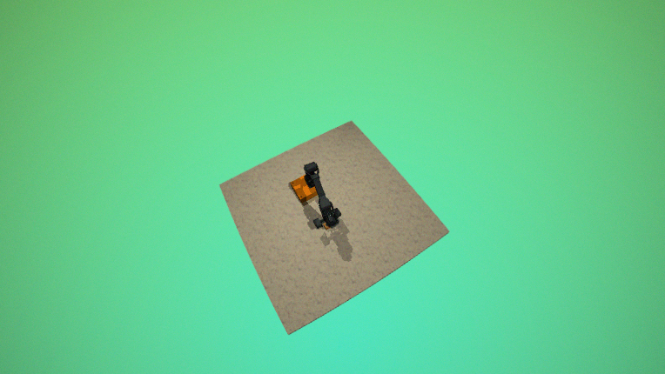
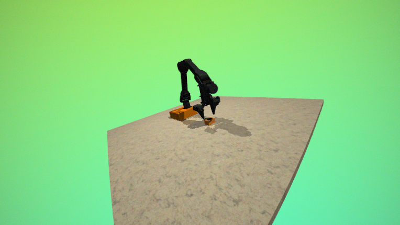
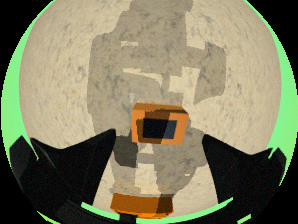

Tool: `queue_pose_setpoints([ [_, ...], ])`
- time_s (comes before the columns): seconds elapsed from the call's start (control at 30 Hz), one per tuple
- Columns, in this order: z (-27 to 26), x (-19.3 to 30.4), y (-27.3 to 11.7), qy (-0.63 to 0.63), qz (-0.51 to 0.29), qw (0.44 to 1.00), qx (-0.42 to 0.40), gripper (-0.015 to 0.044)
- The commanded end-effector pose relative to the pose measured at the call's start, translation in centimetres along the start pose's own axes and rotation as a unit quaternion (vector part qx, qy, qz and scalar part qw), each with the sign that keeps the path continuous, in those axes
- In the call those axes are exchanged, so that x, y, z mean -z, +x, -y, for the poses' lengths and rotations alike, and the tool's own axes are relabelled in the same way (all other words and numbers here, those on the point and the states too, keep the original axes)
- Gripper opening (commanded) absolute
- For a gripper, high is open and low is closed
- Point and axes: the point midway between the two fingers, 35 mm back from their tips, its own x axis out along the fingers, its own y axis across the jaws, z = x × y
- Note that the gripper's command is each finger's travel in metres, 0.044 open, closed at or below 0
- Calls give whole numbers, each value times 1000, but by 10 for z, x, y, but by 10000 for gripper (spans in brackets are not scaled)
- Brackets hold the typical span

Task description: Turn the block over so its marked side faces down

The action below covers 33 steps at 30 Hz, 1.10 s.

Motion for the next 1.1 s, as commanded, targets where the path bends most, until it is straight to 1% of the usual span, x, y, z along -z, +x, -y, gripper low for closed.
queue_pose_setpoints([
  [0.0, -1, 2, 8, 1, -5, 1000, -3, 440],
  [0.6, -1, 2, 34, 2, -5, 1000, -3, 440],
  [0.77, -1, 2, 34, 2, -5, 1000, -3, 309],
  [1.07, -1, 2, 34, 2, -5, 1000, -3, 249],
])
